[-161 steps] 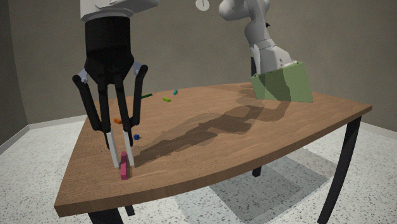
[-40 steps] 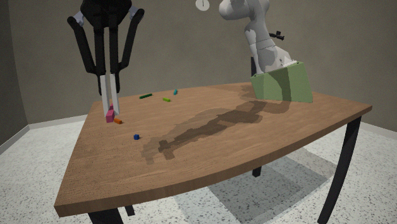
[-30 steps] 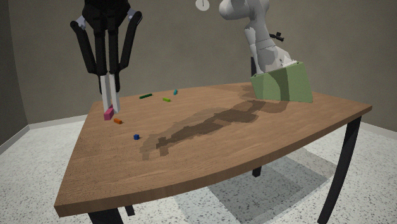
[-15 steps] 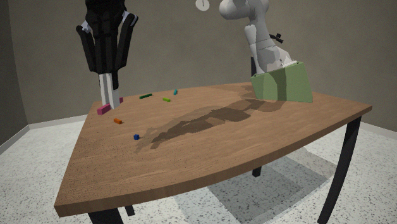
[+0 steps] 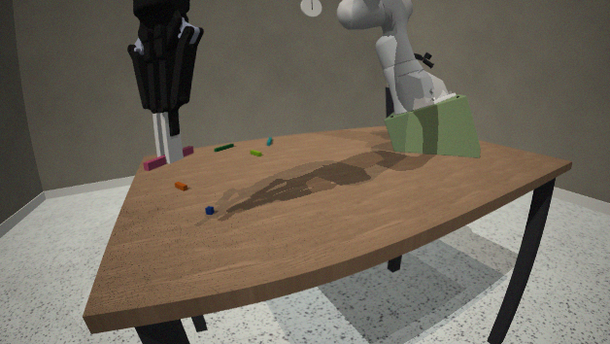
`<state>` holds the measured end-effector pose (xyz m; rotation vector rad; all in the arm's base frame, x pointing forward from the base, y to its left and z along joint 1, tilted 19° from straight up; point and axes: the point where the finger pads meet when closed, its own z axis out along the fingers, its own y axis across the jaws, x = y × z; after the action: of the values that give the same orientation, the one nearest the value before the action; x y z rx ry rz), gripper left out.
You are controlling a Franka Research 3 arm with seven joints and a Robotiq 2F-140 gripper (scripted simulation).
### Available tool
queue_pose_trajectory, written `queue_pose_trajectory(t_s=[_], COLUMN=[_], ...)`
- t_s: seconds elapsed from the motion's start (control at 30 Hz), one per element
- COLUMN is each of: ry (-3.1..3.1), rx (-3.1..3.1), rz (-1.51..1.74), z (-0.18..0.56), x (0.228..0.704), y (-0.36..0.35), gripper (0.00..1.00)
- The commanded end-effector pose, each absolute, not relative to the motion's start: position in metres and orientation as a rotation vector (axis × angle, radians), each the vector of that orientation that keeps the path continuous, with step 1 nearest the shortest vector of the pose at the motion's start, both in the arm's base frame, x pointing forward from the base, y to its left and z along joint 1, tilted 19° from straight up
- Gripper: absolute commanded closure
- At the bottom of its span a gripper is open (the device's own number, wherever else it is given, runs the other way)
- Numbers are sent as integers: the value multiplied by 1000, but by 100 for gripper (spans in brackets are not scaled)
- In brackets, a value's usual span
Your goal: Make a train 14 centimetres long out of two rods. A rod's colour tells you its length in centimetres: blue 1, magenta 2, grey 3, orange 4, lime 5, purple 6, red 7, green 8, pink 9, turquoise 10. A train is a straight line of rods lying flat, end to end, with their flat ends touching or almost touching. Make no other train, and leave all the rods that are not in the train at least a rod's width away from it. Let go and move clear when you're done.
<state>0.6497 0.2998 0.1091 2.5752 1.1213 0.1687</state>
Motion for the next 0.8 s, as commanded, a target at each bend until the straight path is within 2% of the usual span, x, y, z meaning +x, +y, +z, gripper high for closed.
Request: queue_pose_trajectory(t_s=[0.0,0.77], ry=[904,274], rx=[2669,2827], rz=[202,287], z=[109,118], x=[648,646], y=[293,245], gripper=[88,88])
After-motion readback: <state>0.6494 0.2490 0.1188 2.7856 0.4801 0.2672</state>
